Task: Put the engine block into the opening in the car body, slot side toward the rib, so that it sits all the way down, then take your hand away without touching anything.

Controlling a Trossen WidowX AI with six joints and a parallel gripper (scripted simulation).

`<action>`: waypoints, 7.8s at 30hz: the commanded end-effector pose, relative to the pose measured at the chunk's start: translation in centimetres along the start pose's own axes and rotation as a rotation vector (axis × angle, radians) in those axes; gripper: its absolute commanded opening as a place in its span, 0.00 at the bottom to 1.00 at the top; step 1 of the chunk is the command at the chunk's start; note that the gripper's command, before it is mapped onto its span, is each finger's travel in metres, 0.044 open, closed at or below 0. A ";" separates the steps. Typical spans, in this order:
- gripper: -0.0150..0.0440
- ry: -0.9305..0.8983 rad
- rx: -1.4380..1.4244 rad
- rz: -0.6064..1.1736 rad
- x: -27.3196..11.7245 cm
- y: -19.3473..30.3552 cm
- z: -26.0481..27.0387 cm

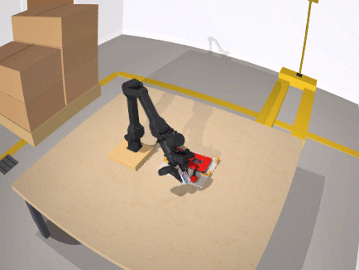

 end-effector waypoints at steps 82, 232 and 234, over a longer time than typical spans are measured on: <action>1.00 0.000 0.000 -0.005 0.2 3.5 -0.2; 0.69 1.118 2.934 -0.018 5.6 -3.4 0.1; 0.60 1.118 2.934 -0.018 5.6 -3.4 0.1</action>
Point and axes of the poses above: the point midway between the two fingers, 35 mm back from their tips, its own x axis out along the fingers, its own z axis across the jaws, y = z × x, the point moved 10 cm from there along -x, back along the fingers, and after that the axes turned 1 degree about x, right-handed, at the moved point
